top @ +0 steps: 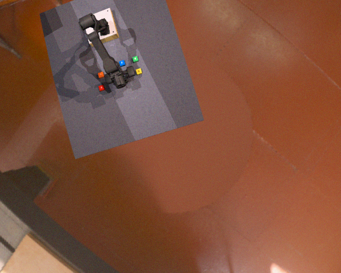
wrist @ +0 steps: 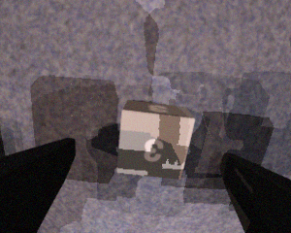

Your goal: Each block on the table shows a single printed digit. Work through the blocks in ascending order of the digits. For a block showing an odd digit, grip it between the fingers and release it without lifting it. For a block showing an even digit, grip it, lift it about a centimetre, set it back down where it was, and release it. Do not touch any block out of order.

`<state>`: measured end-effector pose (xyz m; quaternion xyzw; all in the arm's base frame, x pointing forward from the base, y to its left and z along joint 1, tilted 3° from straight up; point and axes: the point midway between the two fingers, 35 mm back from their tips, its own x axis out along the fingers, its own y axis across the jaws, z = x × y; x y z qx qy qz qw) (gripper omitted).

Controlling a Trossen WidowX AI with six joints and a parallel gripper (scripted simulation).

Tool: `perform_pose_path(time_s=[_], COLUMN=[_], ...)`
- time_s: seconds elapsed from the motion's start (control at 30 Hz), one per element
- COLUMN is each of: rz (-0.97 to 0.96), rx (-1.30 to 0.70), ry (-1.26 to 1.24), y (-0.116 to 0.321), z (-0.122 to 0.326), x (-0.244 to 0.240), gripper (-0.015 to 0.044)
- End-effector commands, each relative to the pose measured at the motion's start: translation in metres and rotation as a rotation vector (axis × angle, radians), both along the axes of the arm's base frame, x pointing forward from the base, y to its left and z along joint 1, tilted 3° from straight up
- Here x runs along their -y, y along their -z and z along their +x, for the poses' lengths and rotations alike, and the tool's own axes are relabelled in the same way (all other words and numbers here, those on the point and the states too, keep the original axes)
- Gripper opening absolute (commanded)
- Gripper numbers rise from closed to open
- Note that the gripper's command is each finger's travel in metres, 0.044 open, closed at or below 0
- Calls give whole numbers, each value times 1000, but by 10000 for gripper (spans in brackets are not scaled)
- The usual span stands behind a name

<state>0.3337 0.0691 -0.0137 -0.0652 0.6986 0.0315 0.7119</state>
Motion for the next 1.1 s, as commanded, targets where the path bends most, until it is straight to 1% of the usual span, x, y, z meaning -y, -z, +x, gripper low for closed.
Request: perform_pose_path(time_s=[0.0, 0.07, 0.23, 0.3, 0.4, 0.47, 0.57, 0.6, 0.93, 1.0, 1.07], rz=[-4, -4, -4, -4, -4, -4, -4, -4, -4, -5, -7], rx=[4, 4, 4, 4, 4, 4, 4, 4, 4, 5, 6], ry=[-2, -2, -2, -2, -2, -2, -2, -2, -2, -2, -2], y=[-12, -33, -36, -46, -93, -115, -117, -117, -117, -119, -122], z=[1, 0, 0, 1, 1, -1, -2, -2, -1, 10, 23], x=[0, -1, -1, -2, -5, -5, -5, -5, -3, 18, 51], gripper=[400, 400, 400, 348, 269, 216, 138, 120, 120, 120, 120])
